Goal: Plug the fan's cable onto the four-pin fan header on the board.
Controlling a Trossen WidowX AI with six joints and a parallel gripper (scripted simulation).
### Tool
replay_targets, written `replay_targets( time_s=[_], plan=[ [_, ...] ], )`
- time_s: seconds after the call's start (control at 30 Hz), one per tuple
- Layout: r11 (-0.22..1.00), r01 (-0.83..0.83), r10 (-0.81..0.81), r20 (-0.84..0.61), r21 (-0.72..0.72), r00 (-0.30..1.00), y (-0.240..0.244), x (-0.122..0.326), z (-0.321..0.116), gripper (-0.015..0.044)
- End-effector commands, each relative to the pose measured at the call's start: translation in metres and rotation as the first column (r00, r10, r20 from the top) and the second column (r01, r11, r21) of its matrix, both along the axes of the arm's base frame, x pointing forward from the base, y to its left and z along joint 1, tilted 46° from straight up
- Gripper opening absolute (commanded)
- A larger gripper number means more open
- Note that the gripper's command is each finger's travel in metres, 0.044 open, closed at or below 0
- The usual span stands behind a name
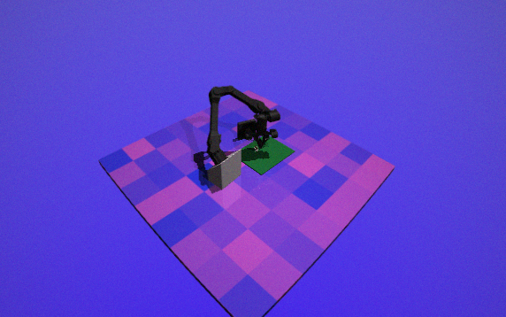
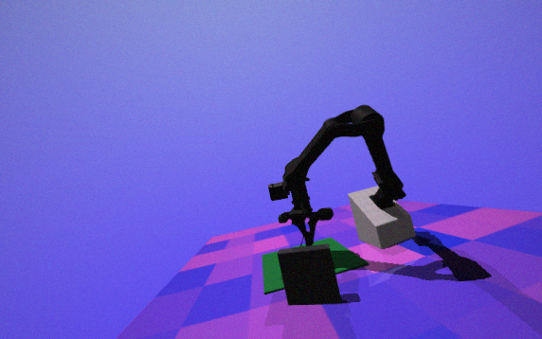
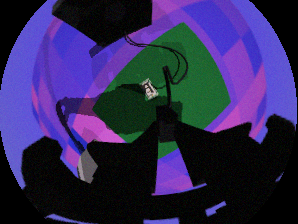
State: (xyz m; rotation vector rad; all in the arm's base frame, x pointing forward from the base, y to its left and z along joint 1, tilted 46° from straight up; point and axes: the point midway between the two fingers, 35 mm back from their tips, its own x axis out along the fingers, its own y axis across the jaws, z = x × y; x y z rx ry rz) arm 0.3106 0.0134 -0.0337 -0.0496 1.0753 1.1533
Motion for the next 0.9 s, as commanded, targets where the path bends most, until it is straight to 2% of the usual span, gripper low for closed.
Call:
replay_targets(
  time_s=[0.0, 0.37, 0.87],
  plan=[
    [0.996, -0.088, 0.088, 0.096, 0.000, 0.992, 0.008, 0.006, 0.009, 0.0000],
    [0.945, -0.325, 0.320, 0.336, -0.045, 0.886, 0.031, 0.016, 0.031, 0.0000],
    [0.942, -0.333, 0.328, 0.343, -0.048, 0.880, 0.029, 0.016, 0.030, 0.0000]
  ],
)
